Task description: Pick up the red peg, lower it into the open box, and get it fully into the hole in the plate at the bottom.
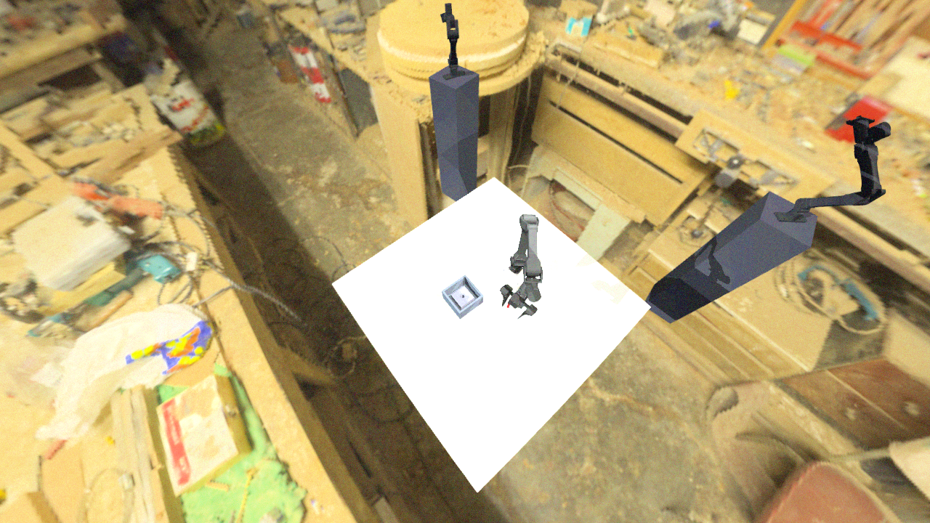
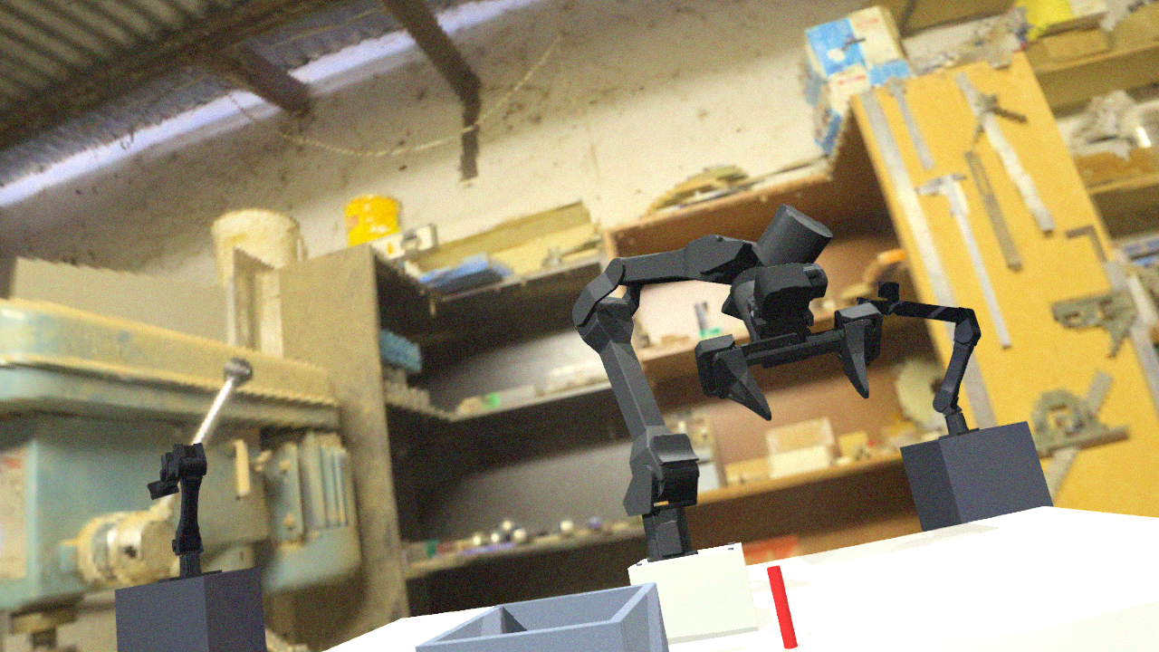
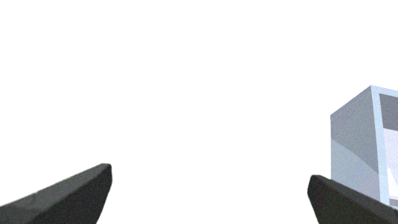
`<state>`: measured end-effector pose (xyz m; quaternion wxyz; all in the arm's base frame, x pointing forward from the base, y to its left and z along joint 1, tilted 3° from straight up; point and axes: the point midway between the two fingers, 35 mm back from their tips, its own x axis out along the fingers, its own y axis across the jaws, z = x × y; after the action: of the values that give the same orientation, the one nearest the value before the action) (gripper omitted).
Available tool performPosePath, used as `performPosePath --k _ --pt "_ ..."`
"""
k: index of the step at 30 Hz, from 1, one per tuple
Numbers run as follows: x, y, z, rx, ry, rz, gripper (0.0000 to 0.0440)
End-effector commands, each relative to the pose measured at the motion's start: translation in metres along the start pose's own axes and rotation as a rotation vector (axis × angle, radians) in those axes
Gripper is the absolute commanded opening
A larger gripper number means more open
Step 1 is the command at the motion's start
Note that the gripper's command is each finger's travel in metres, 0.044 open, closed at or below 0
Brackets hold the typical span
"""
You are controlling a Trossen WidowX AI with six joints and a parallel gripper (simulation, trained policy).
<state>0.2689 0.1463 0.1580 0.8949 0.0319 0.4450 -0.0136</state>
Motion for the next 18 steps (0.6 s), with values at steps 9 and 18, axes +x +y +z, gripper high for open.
performPosePath --k 9,18 --pt "0.027 -0.044 -0.068 0.205 0.301 -0.236 0.0440" --pt "0.036 -0.068 -0.108 0.363 0.445 -0.408 0.0436"
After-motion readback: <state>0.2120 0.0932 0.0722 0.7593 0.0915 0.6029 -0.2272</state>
